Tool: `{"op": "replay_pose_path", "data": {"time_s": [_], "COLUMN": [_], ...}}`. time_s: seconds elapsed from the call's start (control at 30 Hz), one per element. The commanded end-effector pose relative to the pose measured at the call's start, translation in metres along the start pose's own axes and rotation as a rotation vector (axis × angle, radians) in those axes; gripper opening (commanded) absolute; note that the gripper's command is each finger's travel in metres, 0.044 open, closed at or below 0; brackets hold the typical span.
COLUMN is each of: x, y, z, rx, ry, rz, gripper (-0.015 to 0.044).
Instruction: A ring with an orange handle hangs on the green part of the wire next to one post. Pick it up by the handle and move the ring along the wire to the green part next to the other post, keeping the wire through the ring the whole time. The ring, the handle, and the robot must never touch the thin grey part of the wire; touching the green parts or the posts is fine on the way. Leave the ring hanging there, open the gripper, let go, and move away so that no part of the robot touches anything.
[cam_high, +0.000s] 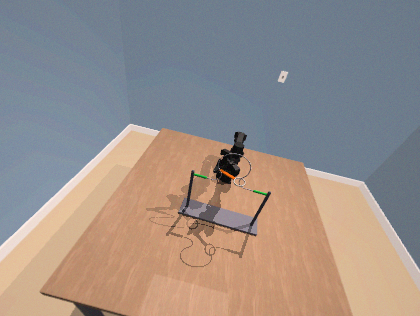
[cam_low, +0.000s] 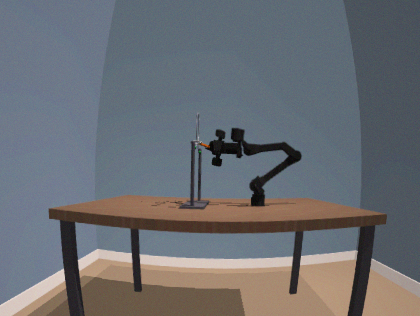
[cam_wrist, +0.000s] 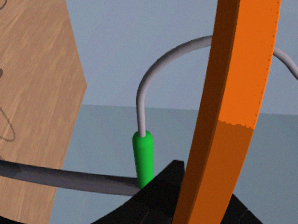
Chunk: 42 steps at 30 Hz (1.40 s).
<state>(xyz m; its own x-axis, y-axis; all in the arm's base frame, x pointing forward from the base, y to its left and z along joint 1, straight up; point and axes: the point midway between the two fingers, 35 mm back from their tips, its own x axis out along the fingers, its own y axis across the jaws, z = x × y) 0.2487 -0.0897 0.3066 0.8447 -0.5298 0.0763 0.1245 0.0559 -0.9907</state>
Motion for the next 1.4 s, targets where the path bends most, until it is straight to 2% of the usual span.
{"op": "replay_pose_path", "data": {"time_s": [0.0,0.6,1.37], "x": [-0.003,-0.022,-0.061], "y": [0.015,0.079,0.133], "z": [0.000,0.019,0.075], "rx": [0.085,0.477,0.956], "ry": [0.015,0.066,0.127], "rz": [0.043,0.270,0.548], "gripper": [-0.0150,-0.0150,-0.0150]}}
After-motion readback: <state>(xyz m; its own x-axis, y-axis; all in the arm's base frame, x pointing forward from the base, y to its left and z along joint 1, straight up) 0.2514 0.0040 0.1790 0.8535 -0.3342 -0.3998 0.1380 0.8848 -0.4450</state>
